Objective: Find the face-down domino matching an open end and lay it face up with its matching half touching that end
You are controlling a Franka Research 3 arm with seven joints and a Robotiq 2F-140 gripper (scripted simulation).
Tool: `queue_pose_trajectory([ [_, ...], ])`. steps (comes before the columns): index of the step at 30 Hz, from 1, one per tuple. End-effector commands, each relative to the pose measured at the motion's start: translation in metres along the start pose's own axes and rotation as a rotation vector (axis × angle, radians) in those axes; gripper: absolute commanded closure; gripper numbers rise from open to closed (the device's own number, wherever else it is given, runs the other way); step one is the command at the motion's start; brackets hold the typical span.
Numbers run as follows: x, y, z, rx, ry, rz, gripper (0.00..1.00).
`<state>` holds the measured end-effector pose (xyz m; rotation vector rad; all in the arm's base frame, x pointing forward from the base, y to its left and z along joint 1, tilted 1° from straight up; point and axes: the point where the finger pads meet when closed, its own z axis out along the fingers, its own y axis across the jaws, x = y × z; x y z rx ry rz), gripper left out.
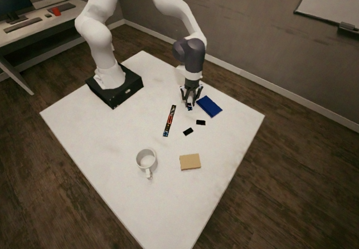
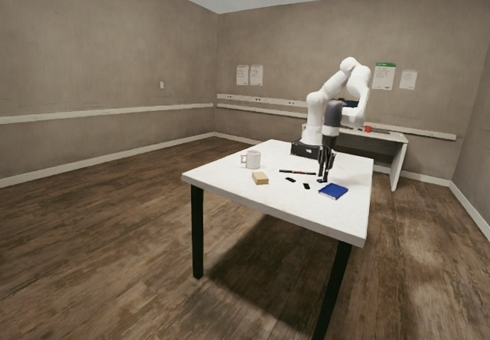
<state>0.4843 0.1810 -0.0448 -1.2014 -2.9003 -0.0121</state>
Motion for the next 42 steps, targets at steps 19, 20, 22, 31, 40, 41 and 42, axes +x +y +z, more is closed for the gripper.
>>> queue_pose_trajectory([
  [19, 0.0026, 0.0012, 0.0004, 0.0, 0.003, 0.005, 0.66],
  [20, 0.0026, 0.0012, 0.0004, 0.0, 0.003, 0.005, 0.66],
  [22, 0.0026, 0.0012, 0.0004, 0.0, 0.003, 0.005, 0.66],
  [31, 0.0026, 0.0012, 0.0008, 0.0, 0.003, 0.005, 0.66],
  [40, 0.0026, 0.0012, 0.0051, 0.0, 0.003, 0.005, 0.66],
  [41, 0.0026, 0.0012, 0.0061, 0.0, 0.003, 0.005, 0.66],
  [42, 0.0026, 0.0012, 0.0071, 0.0, 0.003, 0.005, 0.66],
])
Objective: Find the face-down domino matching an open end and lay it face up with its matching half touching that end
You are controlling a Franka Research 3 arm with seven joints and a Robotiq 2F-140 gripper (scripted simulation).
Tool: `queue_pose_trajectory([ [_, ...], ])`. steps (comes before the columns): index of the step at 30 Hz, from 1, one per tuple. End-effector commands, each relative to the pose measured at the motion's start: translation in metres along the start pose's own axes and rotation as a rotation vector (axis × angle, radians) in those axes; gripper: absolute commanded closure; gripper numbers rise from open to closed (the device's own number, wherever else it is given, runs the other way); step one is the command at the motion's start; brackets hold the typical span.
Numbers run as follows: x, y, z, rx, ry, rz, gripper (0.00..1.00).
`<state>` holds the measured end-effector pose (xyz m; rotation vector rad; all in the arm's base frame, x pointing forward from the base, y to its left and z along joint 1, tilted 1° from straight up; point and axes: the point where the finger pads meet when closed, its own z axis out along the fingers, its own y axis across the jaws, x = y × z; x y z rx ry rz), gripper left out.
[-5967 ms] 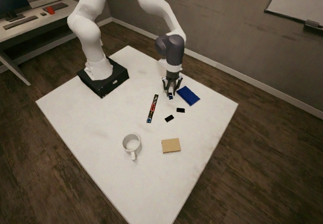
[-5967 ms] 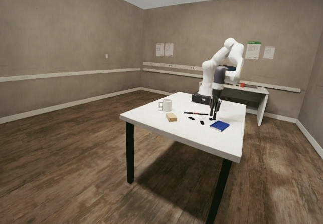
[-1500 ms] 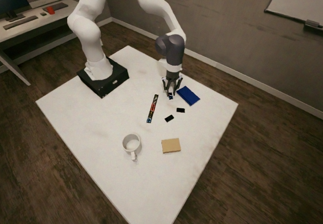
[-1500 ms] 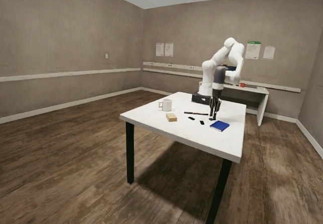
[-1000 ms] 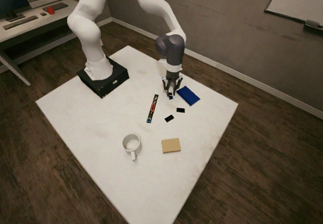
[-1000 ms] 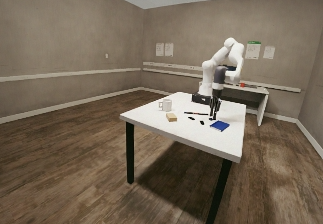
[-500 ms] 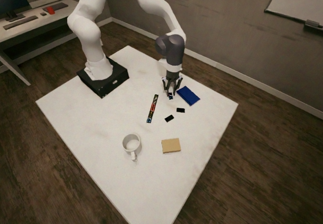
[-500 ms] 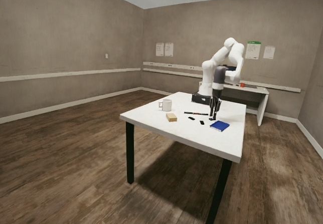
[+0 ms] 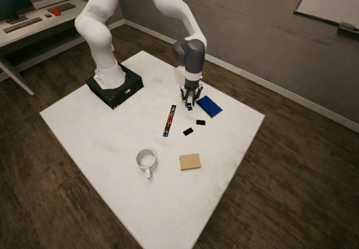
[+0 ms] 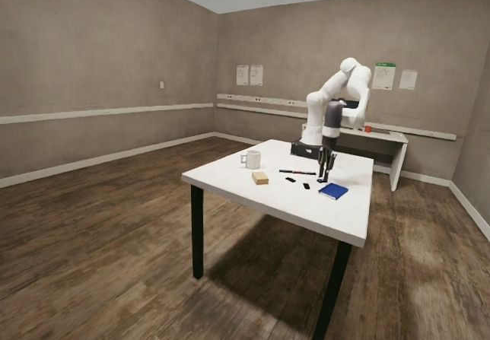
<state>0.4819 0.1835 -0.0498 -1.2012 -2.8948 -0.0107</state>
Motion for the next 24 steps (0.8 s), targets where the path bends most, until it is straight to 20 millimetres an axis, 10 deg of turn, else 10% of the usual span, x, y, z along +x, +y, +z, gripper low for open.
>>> queue_pose_trajectory([
  [1, -0.0008, 0.0011, 0.0032, -0.003, -0.001, 0.004, 0.66],
  [24, -0.0009, 0.0011, 0.0131, -0.003, -0.001, 0.004, 0.66],
])
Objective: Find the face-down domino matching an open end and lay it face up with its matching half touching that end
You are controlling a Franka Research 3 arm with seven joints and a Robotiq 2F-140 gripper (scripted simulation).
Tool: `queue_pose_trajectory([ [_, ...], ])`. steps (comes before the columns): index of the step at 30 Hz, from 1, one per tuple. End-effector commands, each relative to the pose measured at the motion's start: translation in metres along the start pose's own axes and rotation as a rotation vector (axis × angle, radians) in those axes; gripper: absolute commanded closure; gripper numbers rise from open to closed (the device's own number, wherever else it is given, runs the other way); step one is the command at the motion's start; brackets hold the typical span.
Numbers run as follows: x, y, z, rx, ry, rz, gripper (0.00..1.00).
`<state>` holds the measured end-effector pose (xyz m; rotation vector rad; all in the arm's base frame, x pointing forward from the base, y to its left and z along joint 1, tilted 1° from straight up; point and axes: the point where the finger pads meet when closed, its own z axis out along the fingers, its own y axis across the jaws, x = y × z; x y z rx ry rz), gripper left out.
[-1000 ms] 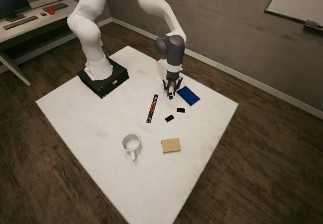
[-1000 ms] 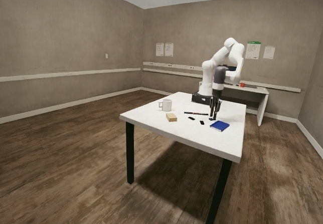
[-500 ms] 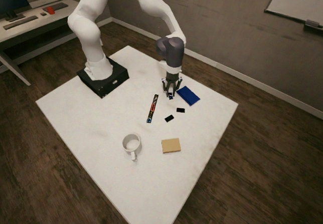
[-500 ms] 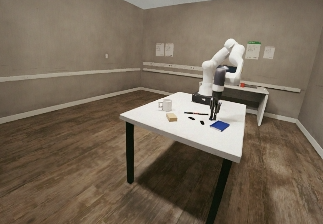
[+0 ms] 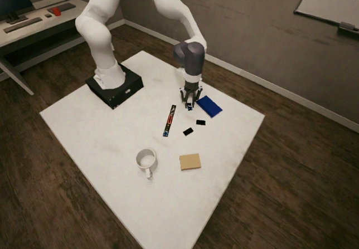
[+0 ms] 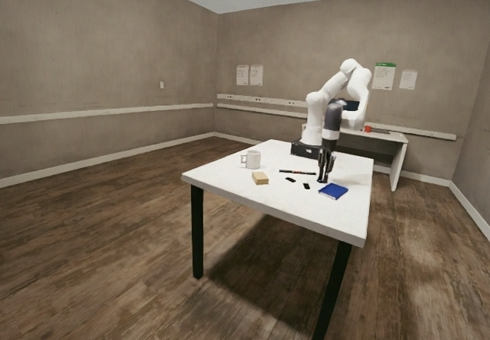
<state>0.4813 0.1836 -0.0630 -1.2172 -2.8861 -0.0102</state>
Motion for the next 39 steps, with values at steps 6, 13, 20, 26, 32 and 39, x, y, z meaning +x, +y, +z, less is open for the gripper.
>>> queue_pose_trajectory([
  [6, -0.0012, 0.0016, -0.0001, -0.004, -0.003, -0.008, 0.66],
  [13, -0.0012, 0.0016, -0.0001, -0.004, -0.003, -0.008, 0.77],
  [20, -0.0012, 0.0016, -0.0001, -0.004, -0.003, -0.008, 0.77],
  [26, -0.0012, 0.0016, -0.0001, -0.004, -0.003, -0.008, 0.77],
  [32, -0.0012, 0.0016, -0.0001, -0.004, -0.003, -0.008, 0.77],
  [39, -0.0012, 0.0016, -0.0001, -0.004, -0.003, -0.008, 0.77],
])
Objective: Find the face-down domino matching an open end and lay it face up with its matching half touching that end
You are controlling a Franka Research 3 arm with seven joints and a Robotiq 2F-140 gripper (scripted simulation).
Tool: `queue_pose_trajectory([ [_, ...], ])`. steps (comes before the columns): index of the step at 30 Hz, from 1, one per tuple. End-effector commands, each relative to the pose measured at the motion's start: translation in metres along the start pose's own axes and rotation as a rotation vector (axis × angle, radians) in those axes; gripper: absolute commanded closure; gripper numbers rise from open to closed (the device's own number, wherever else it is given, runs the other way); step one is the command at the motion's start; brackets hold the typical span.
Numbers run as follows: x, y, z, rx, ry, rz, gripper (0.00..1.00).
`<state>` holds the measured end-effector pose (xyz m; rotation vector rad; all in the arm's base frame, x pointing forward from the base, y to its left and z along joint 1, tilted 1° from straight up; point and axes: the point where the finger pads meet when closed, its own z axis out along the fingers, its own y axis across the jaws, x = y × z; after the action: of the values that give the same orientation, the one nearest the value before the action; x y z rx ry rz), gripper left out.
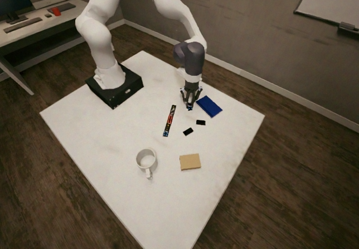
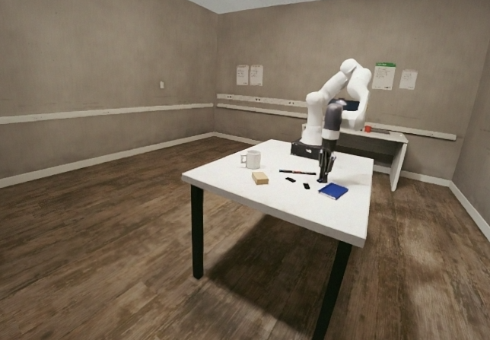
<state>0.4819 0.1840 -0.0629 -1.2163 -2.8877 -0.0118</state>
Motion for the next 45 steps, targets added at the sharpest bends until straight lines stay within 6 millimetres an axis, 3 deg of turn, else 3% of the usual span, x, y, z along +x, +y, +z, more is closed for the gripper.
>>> queue_pose_trajectory([
  [1, -0.001, 0.001, 0.0, -0.002, -0.002, -0.007, 0.77],
  [6, -0.001, 0.001, -0.016, -0.002, -0.002, -0.007, 0.77],
  [13, -0.001, 0.001, -0.1, -0.002, -0.002, -0.007, 0.77],
  [16, -0.001, 0.001, -0.124, -0.002, -0.002, -0.007, 0.77],
  [26, -0.004, -0.001, -0.129, -0.002, -0.002, -0.039, 0.77],
  [33, -0.034, -0.015, -0.129, -0.002, -0.003, -0.345, 0.77],
  [35, -0.034, -0.015, -0.129, -0.002, -0.003, -0.345, 0.77],
  [37, -0.049, -0.023, -0.129, -0.001, -0.003, -0.457, 0.77],
  [45, -0.124, -0.074, -0.129, 0.021, -0.011, -0.626, 0.77],
])
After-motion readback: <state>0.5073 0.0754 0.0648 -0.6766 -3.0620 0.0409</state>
